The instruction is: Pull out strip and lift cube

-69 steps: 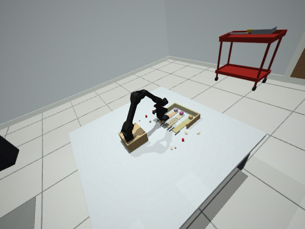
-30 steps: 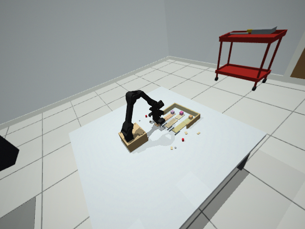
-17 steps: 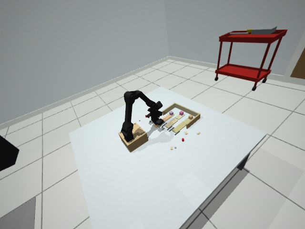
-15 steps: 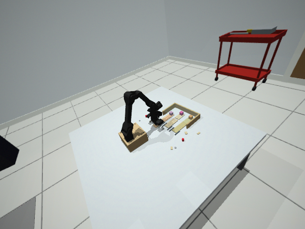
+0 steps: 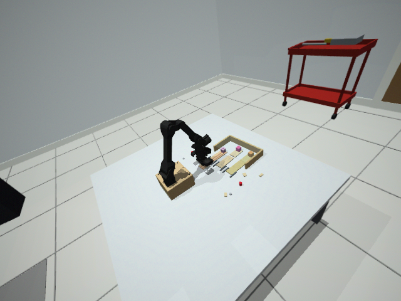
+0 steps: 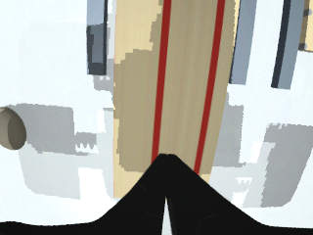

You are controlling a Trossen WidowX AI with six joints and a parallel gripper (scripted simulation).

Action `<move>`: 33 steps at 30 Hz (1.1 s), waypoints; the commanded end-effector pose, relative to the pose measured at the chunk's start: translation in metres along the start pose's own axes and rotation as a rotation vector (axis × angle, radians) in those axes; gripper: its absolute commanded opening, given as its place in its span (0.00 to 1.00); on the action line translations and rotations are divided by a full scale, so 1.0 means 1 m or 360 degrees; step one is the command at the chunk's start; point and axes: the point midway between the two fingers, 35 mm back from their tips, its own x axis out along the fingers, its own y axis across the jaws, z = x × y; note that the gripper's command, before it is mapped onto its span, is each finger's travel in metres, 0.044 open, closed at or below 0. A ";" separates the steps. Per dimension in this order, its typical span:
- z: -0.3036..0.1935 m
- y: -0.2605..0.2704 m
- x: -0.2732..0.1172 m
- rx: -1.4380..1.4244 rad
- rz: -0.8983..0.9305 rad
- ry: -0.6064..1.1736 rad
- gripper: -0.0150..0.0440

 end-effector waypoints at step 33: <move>-0.057 -0.001 0.004 0.0005 0.0000 0.0060 0.25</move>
